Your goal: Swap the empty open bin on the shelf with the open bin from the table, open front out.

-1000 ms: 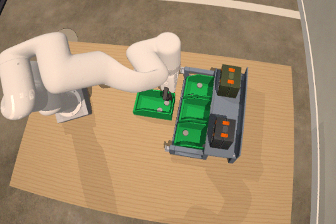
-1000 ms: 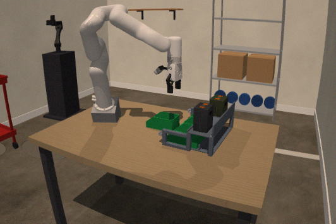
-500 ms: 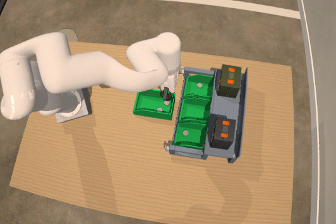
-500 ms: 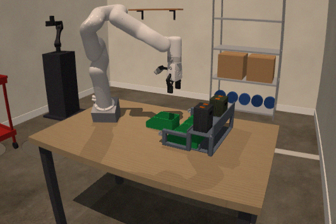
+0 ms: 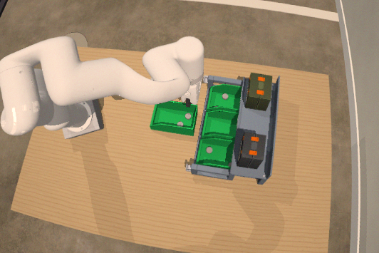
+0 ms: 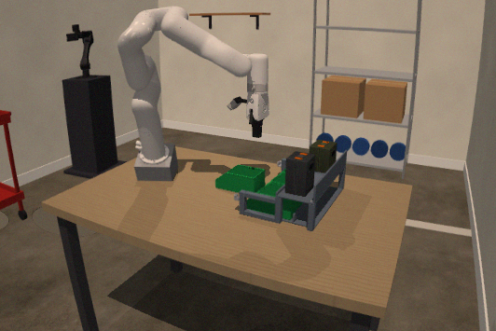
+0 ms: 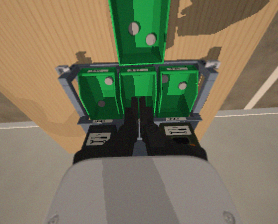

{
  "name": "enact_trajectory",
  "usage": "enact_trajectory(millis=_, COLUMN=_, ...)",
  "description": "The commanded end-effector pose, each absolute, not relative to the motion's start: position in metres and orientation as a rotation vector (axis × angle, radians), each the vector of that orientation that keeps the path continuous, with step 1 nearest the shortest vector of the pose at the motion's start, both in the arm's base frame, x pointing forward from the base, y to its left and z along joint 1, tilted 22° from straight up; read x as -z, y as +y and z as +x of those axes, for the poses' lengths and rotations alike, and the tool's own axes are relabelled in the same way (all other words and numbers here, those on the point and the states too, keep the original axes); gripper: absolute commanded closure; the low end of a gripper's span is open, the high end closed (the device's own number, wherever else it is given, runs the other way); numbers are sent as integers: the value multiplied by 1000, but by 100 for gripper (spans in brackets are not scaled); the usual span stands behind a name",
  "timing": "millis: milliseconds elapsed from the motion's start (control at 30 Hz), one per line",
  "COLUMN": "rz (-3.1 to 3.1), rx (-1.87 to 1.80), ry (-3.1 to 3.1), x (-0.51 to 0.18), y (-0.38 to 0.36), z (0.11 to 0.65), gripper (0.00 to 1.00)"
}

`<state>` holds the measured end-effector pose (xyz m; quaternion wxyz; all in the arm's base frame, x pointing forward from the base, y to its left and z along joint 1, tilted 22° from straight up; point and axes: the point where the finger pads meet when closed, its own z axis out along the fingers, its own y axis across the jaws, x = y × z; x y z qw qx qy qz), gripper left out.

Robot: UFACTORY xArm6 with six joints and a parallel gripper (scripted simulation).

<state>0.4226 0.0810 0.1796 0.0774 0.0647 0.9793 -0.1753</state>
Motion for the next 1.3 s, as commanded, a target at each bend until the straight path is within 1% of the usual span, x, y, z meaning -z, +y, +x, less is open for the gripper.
enact_trajectory(millis=0, rz=194, rx=522, ry=2931, x=-181, y=82, z=424, gripper=100)
enact_trajectory(millis=900, rz=193, rx=523, ry=2930, x=-173, y=85, z=420, gripper=100)
enact_trajectory(millis=1267, rz=180, rx=526, ry=2931, x=-110, y=107, z=386, gripper=100)
